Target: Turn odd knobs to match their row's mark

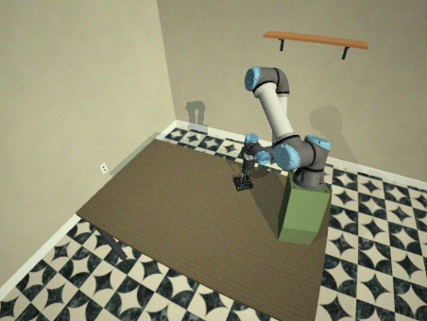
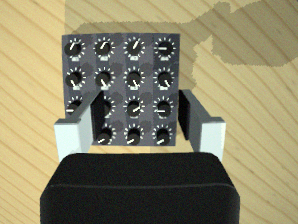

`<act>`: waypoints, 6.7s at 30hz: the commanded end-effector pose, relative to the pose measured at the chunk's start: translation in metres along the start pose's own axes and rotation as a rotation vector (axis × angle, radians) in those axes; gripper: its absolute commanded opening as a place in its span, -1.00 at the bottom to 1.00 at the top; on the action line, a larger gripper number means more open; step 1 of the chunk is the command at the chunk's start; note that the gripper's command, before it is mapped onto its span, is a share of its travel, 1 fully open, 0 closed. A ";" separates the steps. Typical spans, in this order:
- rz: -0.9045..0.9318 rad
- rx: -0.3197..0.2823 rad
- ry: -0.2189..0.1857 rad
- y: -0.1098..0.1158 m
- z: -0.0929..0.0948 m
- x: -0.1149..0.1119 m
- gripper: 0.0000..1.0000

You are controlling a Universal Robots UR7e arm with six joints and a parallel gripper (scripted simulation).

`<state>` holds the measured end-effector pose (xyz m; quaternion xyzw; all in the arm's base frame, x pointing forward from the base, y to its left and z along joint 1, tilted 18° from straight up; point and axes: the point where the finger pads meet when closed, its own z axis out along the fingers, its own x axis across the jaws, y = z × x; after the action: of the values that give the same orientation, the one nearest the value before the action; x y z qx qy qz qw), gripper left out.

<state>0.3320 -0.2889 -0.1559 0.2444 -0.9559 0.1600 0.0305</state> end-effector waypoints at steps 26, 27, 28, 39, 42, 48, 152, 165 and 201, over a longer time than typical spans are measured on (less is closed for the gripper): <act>-0.022 -0.019 -0.003 -0.038 -0.008 0.022 -0.07; -0.022 -0.019 -0.003 -0.038 -0.008 0.022 -0.07; -0.022 -0.019 -0.003 -0.038 -0.008 0.022 -0.07; -0.022 -0.019 -0.003 -0.038 -0.008 0.022 -0.07; -0.022 -0.019 -0.003 -0.038 -0.007 0.022 -0.07; -0.021 -0.019 -0.003 -0.038 -0.006 0.022 -0.07; -0.021 -0.019 -0.003 -0.040 0.037 0.021 -0.07; -0.021 -0.020 -0.003 -0.039 0.037 0.021 -0.07; -0.021 -0.020 -0.003 -0.039 0.040 0.021 -0.07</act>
<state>0.3324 -0.3409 -0.1781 0.2553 -0.9548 0.1484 0.0339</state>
